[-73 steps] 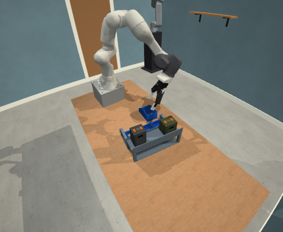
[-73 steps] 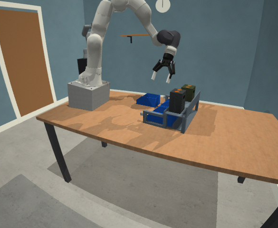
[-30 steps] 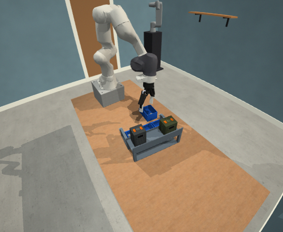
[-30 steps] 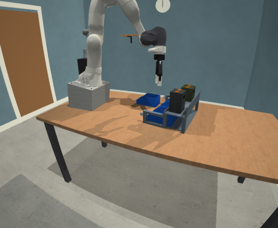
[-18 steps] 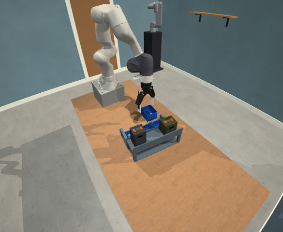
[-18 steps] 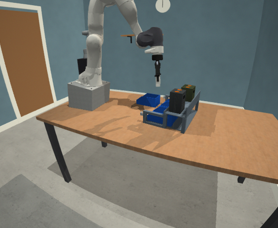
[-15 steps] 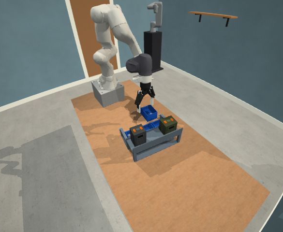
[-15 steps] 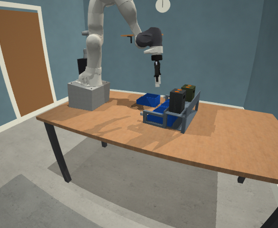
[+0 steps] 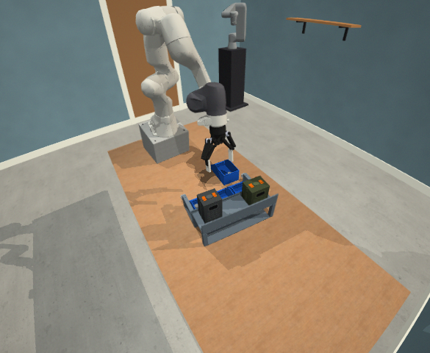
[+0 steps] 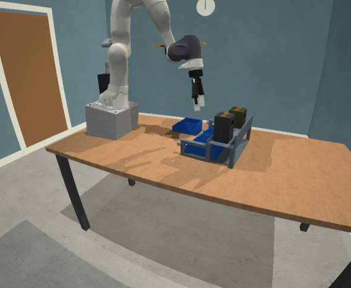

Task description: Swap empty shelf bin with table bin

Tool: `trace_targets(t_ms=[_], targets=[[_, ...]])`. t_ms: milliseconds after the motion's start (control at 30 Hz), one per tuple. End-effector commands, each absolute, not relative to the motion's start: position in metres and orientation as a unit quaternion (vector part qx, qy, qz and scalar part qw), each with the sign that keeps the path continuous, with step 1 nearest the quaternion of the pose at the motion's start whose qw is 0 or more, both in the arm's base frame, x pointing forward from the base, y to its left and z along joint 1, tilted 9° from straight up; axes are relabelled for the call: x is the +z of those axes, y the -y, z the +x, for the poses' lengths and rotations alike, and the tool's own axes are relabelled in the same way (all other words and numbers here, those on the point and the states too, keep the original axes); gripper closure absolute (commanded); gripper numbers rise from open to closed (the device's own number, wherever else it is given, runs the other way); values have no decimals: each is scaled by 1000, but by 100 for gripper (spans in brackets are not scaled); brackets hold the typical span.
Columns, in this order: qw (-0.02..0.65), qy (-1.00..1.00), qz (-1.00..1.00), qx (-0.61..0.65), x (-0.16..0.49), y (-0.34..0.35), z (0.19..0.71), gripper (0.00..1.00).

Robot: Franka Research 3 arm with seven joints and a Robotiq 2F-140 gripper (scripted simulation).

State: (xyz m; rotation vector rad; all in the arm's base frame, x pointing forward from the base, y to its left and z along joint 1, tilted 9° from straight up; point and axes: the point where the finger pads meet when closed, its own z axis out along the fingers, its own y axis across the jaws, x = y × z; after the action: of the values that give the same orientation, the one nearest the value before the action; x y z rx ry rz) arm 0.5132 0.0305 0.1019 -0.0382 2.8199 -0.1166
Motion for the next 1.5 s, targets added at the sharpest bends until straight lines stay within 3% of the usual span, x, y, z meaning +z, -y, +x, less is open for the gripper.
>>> trace_targets(t_ms=[0, 1467], targets=[[180, -983, 30, -36, 104, -31, 517, 0], [219, -971, 96, -23, 103, -19, 518, 0]])
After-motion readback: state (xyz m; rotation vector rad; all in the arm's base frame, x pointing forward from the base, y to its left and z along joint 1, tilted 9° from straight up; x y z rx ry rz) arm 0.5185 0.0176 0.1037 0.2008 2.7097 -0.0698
